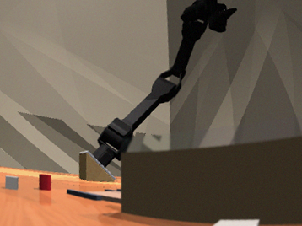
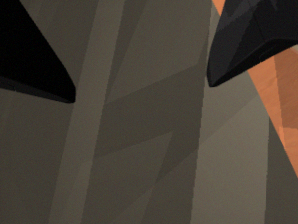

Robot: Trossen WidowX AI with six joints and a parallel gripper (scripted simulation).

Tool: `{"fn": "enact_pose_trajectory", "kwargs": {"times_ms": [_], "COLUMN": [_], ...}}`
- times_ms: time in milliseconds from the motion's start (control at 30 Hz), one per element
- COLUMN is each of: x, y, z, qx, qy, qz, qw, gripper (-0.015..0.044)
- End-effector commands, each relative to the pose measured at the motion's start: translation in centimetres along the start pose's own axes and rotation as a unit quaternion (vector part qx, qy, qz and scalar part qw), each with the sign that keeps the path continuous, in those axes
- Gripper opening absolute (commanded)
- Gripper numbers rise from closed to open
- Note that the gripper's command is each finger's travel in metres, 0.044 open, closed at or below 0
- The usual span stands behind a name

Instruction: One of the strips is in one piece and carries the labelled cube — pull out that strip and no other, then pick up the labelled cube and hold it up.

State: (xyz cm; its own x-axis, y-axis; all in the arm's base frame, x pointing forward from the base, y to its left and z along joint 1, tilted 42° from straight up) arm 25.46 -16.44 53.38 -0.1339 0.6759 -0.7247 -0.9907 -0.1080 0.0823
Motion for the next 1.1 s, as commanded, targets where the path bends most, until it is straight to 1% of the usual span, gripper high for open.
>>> {"fn": "enact_pose_trajectory", "kwargs": {"times_ms": [0,67,233,433,600,800,967,1067], "x": [0.1,0.6,3.5,8.3,13.3,20.2,26.2,27.1], "y": [-0.1,-0.6,-2.1,-3.0,-2.9,-1.8,-0.2,0.1], "z": [-0.2,-1.5,-6.7,-12.5,-16.9,-21.1,-23.5,-23.7], "qx": [0.001,0.005,0.026,0.055,0.081,0.115,0.142,0.146], "qy": [-0.004,-0.034,-0.151,-0.290,-0.403,-0.531,-0.626,-0.638], "qz": [0.001,0.011,0.045,0.080,0.104,0.126,0.138,0.139], "qw": [1.000,0.999,0.987,0.952,0.906,0.830,0.754,0.743], "gripper": [0.0400,0.0400,0.0400,0.0400,0.0400,0.0400,0.0400,0.0400]}}
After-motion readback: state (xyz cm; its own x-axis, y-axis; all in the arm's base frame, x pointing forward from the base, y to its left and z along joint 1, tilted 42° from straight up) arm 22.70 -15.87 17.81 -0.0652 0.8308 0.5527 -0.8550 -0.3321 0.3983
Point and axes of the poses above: the point midway between the two fingers, 35 mm back from their tips, its own y axis back along the fingers, its own x axis across the jaws, z = x × y, the point moved 8 cm from there along y, back along the fingers, and after that the axes turned 7 degrees about y, right-handed, at the moved point
